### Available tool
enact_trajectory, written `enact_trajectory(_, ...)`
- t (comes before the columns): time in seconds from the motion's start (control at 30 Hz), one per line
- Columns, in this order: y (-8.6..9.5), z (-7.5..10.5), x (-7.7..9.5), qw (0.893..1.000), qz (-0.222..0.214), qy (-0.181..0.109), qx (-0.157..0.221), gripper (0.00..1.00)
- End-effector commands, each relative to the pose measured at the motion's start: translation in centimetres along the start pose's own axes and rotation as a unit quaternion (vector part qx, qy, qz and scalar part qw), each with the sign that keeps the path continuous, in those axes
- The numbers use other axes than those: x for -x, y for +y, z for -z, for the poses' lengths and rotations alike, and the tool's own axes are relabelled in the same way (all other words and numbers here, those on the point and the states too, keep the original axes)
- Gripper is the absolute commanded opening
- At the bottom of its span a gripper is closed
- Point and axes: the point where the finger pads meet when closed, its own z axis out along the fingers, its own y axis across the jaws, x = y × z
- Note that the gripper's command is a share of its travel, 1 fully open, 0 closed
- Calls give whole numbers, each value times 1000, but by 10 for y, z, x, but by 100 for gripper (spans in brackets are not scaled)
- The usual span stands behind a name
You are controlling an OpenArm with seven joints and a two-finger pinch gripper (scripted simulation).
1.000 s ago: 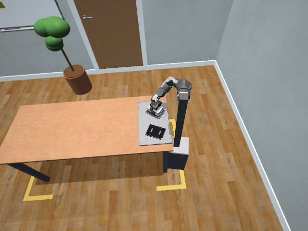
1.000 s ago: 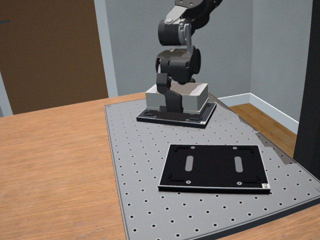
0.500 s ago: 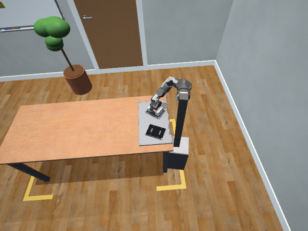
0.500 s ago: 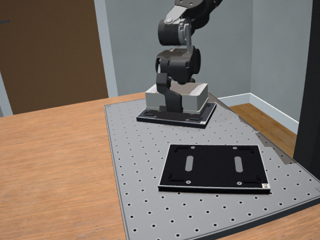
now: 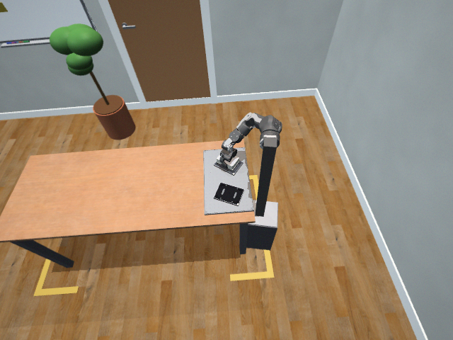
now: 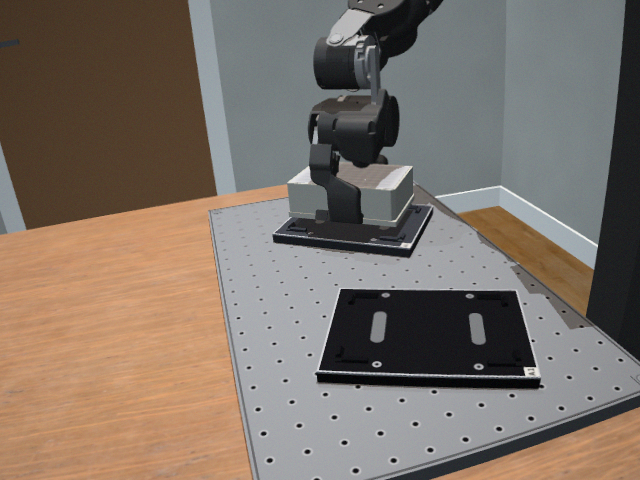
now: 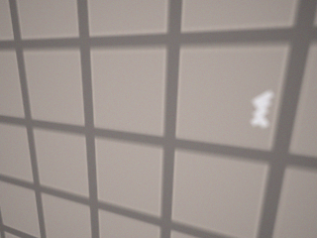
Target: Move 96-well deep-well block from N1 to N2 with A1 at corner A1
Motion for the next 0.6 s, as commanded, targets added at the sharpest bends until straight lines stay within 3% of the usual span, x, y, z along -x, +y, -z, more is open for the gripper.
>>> enact_trajectory(0.0, 0, -1, -2, 1000, 1, 1, 0, 0)
enact_trajectory(0.57, 1, 0, -1, 1000, 1, 1, 0, 0)
